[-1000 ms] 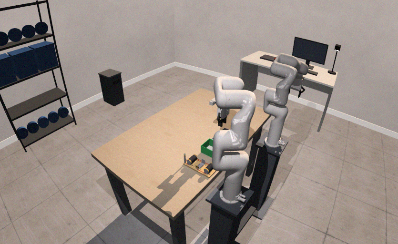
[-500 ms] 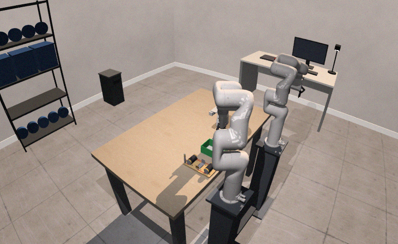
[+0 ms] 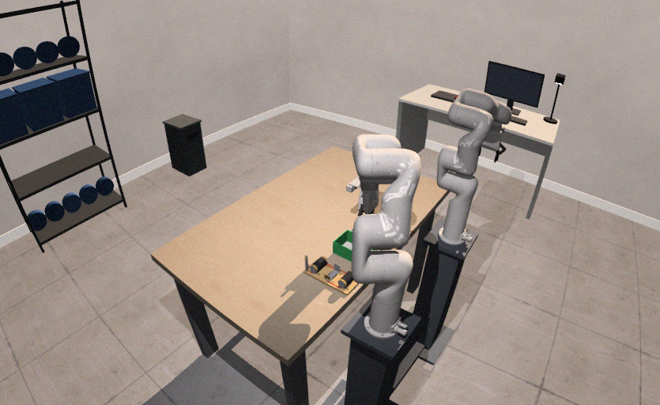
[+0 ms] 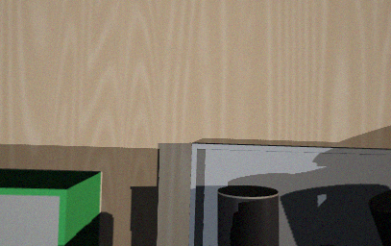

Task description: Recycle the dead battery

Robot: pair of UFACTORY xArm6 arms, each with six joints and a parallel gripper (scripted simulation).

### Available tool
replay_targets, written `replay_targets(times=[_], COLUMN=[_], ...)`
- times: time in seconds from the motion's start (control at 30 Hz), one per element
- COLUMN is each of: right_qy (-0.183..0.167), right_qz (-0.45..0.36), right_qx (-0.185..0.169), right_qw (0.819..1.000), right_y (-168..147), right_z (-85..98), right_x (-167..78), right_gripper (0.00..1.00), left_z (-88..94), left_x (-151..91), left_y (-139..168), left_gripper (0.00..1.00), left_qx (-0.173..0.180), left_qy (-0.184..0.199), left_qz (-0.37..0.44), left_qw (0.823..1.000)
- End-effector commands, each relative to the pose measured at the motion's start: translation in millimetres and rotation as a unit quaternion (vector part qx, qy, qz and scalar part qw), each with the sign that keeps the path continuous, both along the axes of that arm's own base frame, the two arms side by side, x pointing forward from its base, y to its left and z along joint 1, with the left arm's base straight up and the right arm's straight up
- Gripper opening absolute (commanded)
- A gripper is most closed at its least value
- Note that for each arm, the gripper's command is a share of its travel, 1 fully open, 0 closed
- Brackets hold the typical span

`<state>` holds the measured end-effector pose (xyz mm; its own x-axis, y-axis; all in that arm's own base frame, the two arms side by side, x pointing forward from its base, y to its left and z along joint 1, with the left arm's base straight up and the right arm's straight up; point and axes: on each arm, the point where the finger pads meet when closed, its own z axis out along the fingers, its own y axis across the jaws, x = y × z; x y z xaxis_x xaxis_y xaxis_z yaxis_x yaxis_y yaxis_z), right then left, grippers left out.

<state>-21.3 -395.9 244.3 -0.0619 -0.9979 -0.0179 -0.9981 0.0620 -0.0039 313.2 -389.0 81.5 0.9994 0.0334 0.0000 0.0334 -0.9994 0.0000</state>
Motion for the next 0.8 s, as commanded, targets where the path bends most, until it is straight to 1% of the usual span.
replay_targets(times=[0.0, 0.77], right_qy=[0.002, 0.002], right_qz=[0.004, 0.004], right_qx=[-0.009, -0.009], right_qw=[1.0, 1.0], right_y=[-3.5, -3.5], right_z=[5.7, 5.7], right_x=[0.0, 0.0], right_gripper=[1.0, 1.0], left_z=[5.9, 5.9], left_x=[4.4, 1.7], left_y=[-3.0, -4.9], left_gripper=[0.51, 0.51], left_qx=[-0.008, -0.008], left_qy=[-0.004, -0.004], left_qz=[0.001, 0.001], left_qw=[1.0, 1.0])
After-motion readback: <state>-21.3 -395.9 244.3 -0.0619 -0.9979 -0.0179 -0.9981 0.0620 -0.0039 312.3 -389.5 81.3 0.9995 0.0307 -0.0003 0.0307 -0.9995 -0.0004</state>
